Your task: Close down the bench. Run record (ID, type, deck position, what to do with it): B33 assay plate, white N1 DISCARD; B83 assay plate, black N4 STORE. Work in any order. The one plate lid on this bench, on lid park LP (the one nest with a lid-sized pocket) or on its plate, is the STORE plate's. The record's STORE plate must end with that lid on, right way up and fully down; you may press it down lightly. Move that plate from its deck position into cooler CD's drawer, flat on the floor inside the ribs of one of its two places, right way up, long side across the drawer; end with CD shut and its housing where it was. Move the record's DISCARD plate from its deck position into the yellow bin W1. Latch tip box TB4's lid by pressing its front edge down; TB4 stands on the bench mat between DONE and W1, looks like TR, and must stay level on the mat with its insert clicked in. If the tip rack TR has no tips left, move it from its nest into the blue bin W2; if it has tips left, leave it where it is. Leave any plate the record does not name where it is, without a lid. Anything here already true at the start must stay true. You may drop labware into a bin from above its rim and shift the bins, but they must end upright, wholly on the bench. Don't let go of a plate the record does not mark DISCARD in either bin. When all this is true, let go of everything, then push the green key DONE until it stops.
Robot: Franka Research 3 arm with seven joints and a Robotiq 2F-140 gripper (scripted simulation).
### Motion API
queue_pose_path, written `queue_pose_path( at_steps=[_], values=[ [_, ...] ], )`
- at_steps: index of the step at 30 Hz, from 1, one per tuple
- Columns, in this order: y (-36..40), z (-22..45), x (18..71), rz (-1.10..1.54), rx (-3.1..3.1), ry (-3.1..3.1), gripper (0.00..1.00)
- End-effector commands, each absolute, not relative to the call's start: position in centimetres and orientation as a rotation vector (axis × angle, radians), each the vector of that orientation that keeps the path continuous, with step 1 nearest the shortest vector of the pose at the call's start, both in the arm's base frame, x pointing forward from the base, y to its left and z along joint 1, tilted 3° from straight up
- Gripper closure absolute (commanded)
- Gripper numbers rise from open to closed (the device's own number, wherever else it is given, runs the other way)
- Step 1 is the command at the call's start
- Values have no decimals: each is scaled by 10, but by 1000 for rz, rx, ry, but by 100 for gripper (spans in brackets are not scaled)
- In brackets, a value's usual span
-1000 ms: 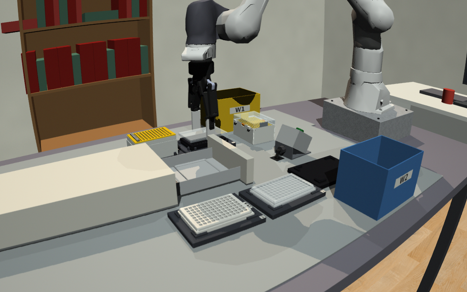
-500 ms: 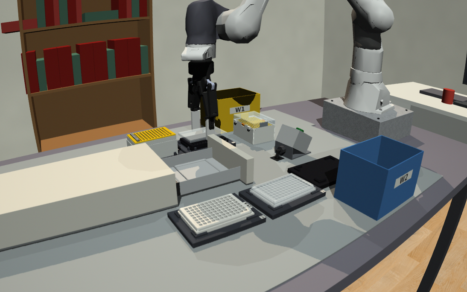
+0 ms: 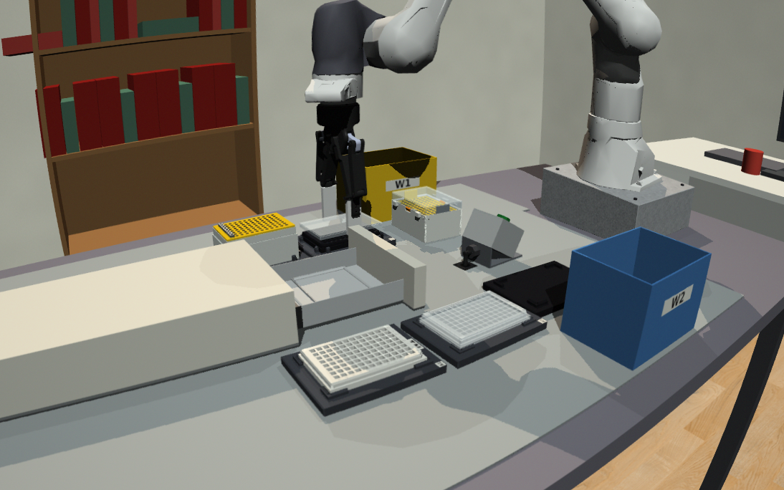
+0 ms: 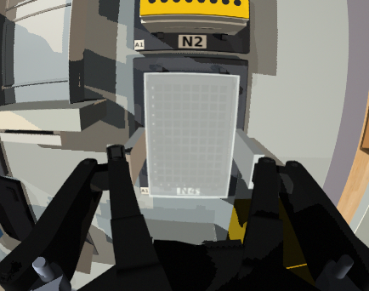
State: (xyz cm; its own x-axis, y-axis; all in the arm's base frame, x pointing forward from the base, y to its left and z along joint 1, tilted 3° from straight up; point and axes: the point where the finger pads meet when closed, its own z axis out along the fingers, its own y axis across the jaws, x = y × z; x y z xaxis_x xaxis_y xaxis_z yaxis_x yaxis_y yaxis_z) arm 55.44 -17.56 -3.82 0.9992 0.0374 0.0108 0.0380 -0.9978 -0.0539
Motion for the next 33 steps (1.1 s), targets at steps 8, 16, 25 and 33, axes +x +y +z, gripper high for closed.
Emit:
queue_pose_path(
  at_steps=[8, 16, 25, 33],
  values=[
    [-176, -37, 555, -21, -3090, -55, 100],
    [-176, -38, 555, -21, -3090, -55, 100],
    [-176, -41, 555, -21, -3090, -55, 100],
    [-176, -43, 555, -21, -3090, -55, 100]
  ],
)
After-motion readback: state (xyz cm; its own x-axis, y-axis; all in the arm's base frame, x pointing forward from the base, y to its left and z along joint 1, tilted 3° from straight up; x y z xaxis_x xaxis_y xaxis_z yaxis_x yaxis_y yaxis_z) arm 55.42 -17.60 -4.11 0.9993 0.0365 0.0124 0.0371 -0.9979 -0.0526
